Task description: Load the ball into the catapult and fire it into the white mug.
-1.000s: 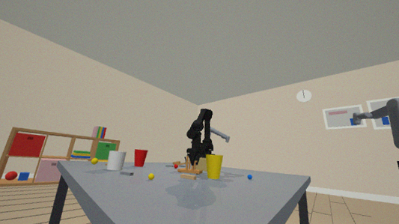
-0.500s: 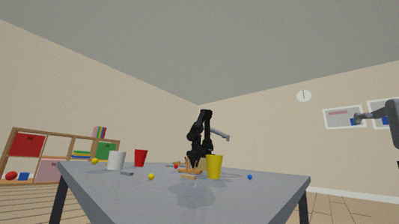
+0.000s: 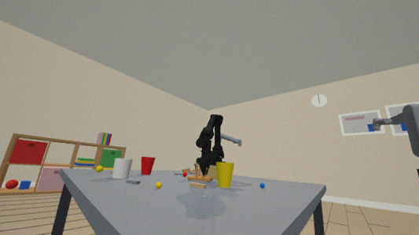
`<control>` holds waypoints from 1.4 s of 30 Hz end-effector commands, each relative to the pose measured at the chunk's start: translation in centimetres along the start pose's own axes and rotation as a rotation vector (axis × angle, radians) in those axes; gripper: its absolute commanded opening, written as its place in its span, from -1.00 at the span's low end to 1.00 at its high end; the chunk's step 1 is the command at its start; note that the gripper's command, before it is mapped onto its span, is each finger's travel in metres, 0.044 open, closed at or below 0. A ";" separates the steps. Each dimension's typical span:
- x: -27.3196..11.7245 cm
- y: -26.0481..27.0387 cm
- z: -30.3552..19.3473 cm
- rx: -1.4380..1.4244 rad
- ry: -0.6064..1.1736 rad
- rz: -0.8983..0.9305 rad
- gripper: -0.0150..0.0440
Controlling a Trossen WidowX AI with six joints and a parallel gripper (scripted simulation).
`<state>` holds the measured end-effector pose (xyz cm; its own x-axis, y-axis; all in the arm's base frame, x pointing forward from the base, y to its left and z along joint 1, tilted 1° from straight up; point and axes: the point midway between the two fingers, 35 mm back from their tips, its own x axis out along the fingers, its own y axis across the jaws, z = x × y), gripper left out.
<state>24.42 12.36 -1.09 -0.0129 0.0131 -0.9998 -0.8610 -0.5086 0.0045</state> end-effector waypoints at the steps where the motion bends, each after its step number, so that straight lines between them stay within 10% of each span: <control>1: -4.1 -0.4 0.0 -0.001 0.002 -0.027 -0.49; 28: -4.4 -0.2 -17.5 0.747 0.013 -0.032 -0.49; 42: -3.2 -0.5 -17.9 0.753 0.014 -0.032 -0.49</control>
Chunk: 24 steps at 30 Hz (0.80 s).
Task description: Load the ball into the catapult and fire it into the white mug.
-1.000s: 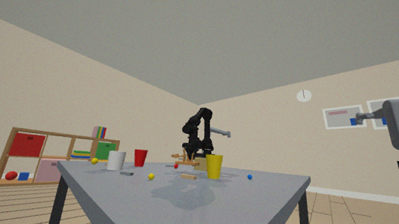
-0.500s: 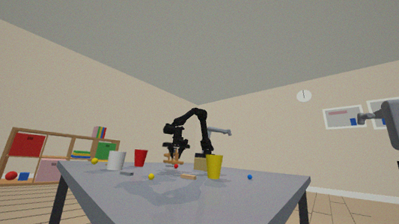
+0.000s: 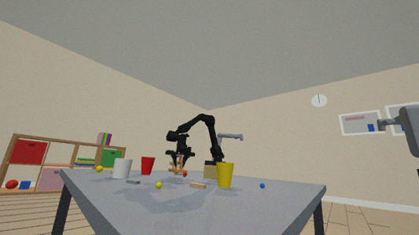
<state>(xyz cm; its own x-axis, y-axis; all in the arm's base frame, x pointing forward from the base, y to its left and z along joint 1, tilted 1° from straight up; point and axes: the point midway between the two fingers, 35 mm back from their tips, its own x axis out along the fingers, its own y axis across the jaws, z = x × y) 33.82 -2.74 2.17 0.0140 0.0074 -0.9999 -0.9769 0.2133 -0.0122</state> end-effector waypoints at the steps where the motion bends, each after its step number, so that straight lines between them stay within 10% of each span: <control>1: 0.5 -0.2 0.0 0.005 0.001 -0.006 -0.49; 24: 3.6 -0.2 0.0 0.002 0.000 0.000 -0.49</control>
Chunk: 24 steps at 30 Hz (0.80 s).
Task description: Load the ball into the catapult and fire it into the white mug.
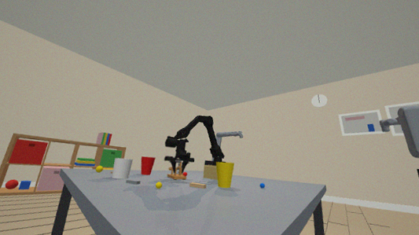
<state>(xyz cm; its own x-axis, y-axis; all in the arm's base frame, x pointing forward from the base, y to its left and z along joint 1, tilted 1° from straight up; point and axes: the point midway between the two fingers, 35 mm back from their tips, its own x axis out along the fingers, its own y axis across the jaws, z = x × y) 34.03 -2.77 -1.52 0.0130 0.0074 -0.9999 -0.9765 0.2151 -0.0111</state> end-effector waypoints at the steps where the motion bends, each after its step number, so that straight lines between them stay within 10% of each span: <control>1: -0.1 0.0 0.0 0.000 0.000 -0.001 -0.49; 4: -0.1 0.0 0.0 0.000 0.000 -0.001 -0.49; 19: -0.4 -0.1 0.0 0.000 0.000 -0.001 0.84; 24: -7.6 -0.3 0.1 0.000 0.000 0.000 1.00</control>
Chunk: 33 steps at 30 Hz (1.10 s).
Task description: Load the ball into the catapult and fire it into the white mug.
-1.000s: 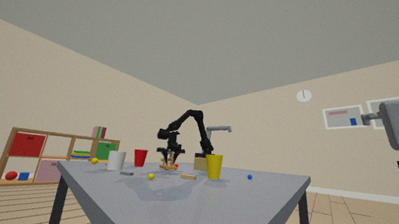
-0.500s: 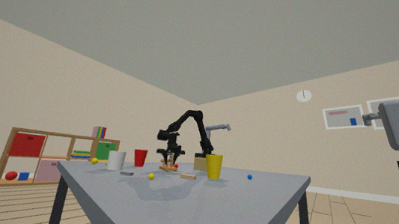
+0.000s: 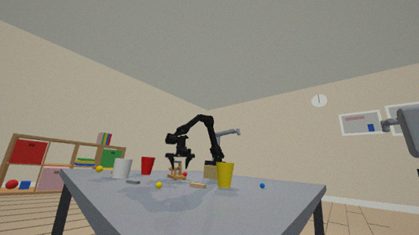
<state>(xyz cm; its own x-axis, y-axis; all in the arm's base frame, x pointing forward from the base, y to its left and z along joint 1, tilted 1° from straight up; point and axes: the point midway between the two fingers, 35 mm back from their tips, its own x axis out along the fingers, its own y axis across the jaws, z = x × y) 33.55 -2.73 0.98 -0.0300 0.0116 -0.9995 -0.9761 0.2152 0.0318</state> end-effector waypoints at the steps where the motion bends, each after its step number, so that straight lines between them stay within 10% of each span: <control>1: -6.5 -0.3 0.0 -0.001 -0.005 -0.042 1.00; 33: -0.7 -0.4 0.0 0.006 -0.004 -0.050 1.00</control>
<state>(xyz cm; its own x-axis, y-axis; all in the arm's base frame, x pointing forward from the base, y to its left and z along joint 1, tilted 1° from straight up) 34.01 -2.79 2.39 0.0264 0.0067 -0.9996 -0.9756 0.2183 -0.0243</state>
